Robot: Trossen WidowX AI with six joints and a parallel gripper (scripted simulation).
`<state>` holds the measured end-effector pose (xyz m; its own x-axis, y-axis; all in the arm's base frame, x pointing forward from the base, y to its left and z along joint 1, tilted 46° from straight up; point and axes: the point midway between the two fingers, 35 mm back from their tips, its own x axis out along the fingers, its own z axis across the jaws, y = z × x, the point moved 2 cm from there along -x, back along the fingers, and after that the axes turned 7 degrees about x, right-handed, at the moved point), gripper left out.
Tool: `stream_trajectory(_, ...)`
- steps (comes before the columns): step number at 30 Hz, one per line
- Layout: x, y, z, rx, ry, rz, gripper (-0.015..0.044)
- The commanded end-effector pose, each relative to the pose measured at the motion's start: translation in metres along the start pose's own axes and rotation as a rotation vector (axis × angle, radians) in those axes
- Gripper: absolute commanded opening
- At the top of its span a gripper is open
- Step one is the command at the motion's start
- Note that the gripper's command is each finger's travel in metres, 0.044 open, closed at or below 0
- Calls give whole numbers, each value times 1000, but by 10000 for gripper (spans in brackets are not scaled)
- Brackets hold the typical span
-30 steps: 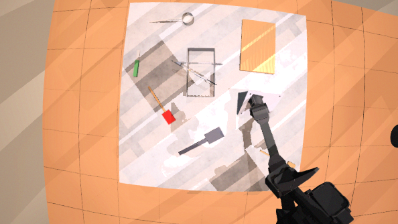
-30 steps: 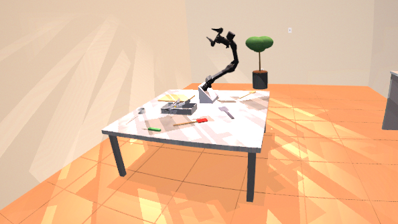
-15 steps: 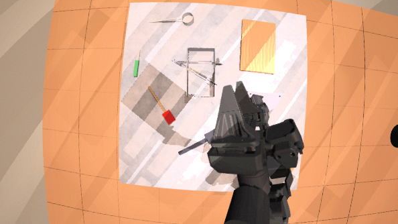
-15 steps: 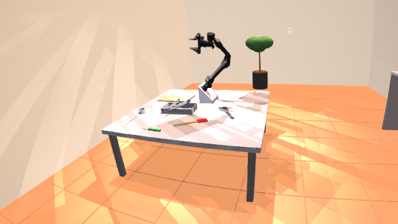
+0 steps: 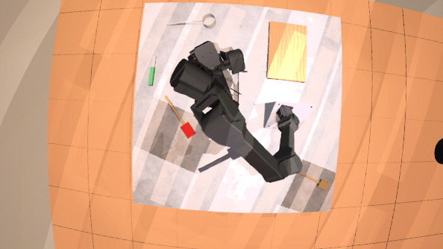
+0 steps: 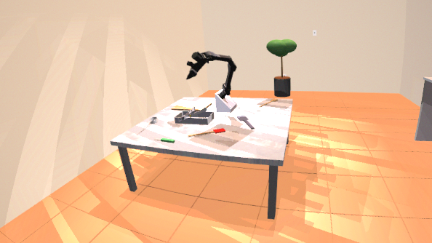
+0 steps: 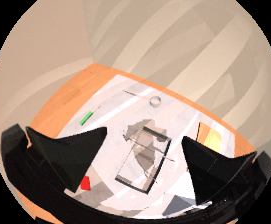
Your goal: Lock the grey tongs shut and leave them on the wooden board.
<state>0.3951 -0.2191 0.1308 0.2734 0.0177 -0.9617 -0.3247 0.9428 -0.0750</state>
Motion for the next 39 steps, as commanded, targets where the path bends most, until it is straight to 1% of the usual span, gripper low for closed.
stream_trajectory(1,51,26,5,-238,-7,189,440)
stream_trajectory(5,110,62,2,-507,-76,421,440)
stream_trajectory(8,149,92,-3,-681,-169,583,440)
stream_trajectory(11,185,125,-12,-830,-294,728,440)
stream_trajectory(13,198,138,-16,-884,-356,782,440)
stream_trajectory(39,205,145,-24,-890,-363,788,440)
